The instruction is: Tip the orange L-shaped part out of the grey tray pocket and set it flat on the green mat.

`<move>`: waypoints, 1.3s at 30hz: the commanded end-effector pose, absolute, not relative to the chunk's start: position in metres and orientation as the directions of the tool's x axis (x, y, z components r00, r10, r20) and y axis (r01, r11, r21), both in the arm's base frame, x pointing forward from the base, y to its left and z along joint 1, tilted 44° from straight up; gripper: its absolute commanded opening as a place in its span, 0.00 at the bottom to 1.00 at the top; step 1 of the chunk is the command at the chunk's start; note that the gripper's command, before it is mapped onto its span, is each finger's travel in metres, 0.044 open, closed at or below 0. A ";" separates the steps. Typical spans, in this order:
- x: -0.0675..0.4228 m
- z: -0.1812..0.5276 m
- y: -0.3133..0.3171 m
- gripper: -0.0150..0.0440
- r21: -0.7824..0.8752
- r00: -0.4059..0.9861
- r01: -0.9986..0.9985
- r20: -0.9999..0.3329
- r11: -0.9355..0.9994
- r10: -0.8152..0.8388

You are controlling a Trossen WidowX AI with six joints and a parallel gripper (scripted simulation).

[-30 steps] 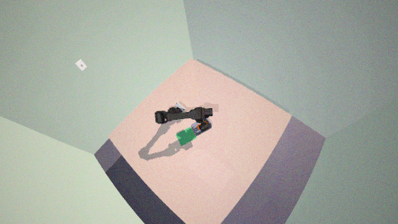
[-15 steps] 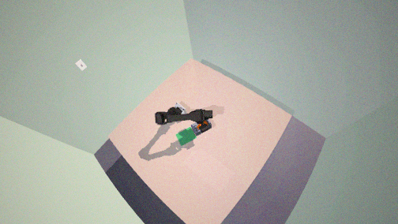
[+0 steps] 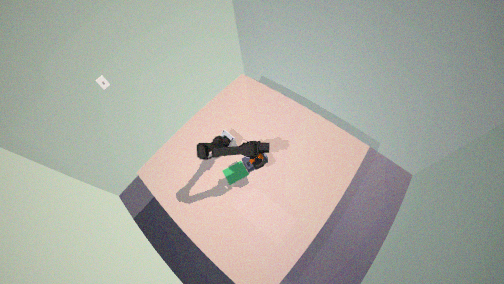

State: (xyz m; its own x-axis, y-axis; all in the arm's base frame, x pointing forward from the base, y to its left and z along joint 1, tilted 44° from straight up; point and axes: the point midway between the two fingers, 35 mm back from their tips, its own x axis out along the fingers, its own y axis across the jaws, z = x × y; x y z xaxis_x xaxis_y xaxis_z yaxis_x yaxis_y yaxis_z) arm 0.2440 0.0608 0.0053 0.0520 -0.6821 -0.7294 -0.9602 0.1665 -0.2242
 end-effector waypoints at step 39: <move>0.243 0.013 0.068 0.25 -0.221 0.051 -0.961 -0.727 0.163 -0.684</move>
